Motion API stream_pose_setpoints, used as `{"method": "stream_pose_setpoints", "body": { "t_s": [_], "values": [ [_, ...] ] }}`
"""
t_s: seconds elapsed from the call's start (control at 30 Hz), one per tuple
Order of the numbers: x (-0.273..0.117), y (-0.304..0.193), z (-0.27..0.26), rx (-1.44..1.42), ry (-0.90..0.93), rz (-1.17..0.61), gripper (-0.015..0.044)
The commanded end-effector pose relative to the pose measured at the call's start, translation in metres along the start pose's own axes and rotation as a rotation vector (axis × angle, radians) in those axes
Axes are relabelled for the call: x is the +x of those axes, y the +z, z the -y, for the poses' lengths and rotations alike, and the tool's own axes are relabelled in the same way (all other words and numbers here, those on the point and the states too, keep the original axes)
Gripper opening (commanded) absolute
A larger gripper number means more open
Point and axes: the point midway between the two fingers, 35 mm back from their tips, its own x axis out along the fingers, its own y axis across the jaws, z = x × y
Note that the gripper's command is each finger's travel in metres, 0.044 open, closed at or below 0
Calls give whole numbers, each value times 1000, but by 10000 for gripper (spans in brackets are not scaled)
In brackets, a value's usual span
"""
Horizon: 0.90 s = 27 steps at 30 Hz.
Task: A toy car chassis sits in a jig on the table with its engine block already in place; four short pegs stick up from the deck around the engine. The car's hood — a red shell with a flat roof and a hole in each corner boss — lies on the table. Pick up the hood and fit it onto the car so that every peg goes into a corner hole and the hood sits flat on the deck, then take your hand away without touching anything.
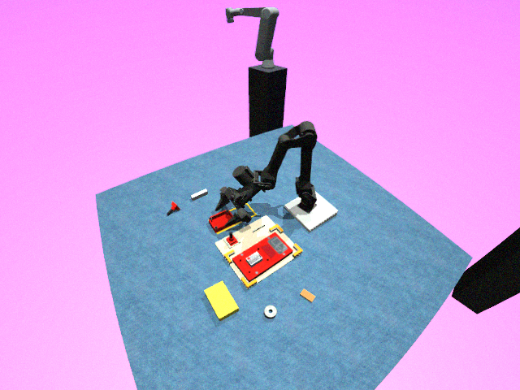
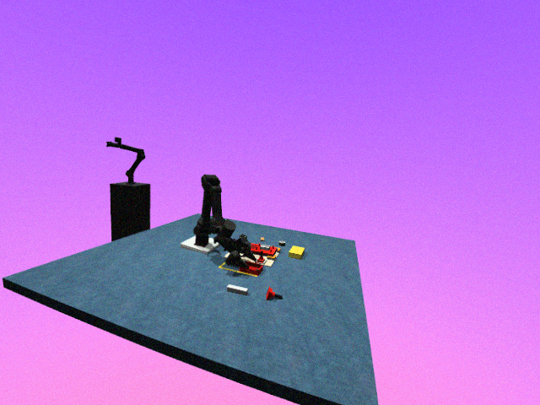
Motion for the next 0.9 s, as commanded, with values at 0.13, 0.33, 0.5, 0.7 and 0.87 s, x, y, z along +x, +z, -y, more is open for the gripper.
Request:
{"method": "stream_pose_setpoints", "body": {
  "t_s": [0.13, 0.33, 0.5, 0.7, 0.87],
  "values": [
    [2, -3, -1, 2, 4, 2, 440],
    [4, -6, -1, 2, 4, 2, 440],
    [5, -8, -1, 2, 4, 2, 440],
    [6, -11, -1, 2, 4, 2, 440],
    [7, -13, -1, 2, 4, 2, 440]
  ]
}}
